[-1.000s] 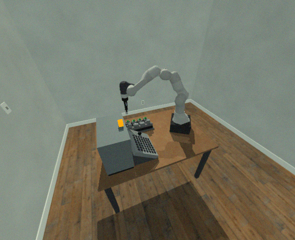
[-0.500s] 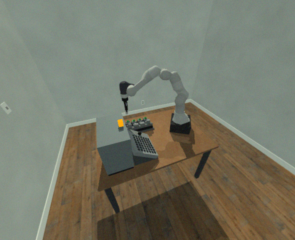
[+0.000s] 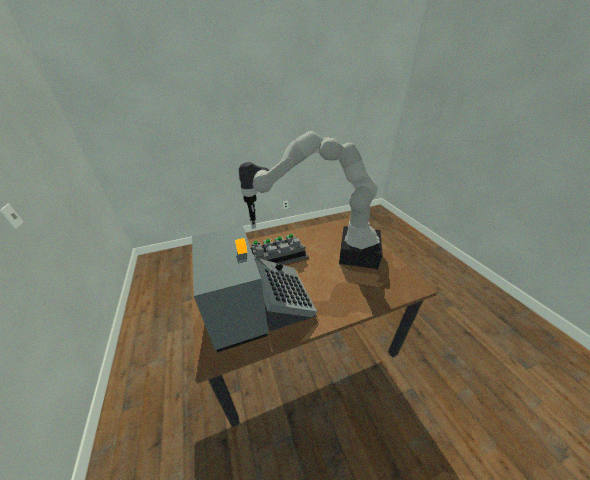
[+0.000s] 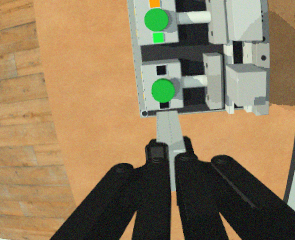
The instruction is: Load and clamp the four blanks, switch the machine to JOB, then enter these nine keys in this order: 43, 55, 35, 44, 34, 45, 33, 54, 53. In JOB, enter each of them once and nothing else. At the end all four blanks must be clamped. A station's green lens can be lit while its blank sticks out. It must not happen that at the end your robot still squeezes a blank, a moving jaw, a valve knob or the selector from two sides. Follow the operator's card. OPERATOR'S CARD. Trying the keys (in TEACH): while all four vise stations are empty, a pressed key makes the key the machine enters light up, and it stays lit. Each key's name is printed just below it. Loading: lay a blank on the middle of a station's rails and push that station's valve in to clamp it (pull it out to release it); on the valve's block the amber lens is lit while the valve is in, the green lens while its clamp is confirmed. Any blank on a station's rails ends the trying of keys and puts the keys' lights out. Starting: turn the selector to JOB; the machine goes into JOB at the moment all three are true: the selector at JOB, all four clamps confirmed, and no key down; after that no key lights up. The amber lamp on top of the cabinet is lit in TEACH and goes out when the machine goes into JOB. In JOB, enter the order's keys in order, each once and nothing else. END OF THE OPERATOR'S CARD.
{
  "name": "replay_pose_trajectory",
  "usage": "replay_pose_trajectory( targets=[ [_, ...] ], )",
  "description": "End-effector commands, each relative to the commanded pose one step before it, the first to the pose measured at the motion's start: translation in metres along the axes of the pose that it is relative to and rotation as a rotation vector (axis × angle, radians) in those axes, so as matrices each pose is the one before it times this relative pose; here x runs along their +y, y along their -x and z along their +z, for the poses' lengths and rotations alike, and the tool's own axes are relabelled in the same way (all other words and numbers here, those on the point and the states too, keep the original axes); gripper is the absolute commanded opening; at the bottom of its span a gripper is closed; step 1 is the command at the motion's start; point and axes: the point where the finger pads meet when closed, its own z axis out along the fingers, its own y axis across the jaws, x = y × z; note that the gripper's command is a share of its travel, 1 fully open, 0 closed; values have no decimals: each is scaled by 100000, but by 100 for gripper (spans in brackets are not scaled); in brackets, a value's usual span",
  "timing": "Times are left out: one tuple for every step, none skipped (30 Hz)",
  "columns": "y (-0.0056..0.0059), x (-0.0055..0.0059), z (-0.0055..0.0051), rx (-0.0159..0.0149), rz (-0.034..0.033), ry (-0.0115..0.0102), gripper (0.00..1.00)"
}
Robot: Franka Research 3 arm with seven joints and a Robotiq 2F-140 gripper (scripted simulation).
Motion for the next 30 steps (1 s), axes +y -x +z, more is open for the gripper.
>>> replay_pose_trajectory(
  targets=[
    [-47, -17, 185, 212, -881, 41, 0],
    [1, -1, 76, -2, 5, -7, 0],
    [1, -1, 94, -3, 6, -9, 0],
    [1, -1, 113, -3, 7, -11, 0],
    [2, -1, 130, -1, 3, -4, 0],
    [2, -1, 147, 0, 0, 0, 0],
    [1, -1, 167, 0, 0, 0, 0],
    [2, -1, 185, 0, 0, 0, 0],
    [2, -1, 203, 0, 0, 0, 0],
    [2, -2, 222, 0, 1, 0, 0],
    [3, -1, 237, 0, -1, 0, 0],
    [2, -2, 255, 0, 1, 0, 0],
    [0, 0, 0, 0, 0, 0, 0],
    [0, 0, 0, 0, 0, 0, 0],
    [4, -2, 268, 0, -1, 0, 0],
    [2, -2, 283, 0, 0, 0, 0],
    [3, -2, 294, 0, 0, 0, 0],
    [3, -2, 306, 0, 0, 0, 0],
    [3, -2, 316, 0, 1, 0, 0],
    [4, -2, 323, 0, -1, 0, 0],
    [3, -2, 330, 0, 0, 0, 0],
    [3, -2, 335, 0, 0, 0, 0],
    [4, -2, 338, 0, -1, 0, 0],
    [3, -2, 341, 0, 0, 0, 0],
    [3, -2, 342, 0, 1, 0, 0],
    [4, -2, 339, 0, -1, 0, 0],
    [3, -2, 338, 0, 0, 0, 0],
    [3, -2, 335, 0, 1, 0, 0],
    [4, -2, 328, 0, -1, 0, 0],
    [0, 0, 0, 0, 0, 0, 0]
  ],
)
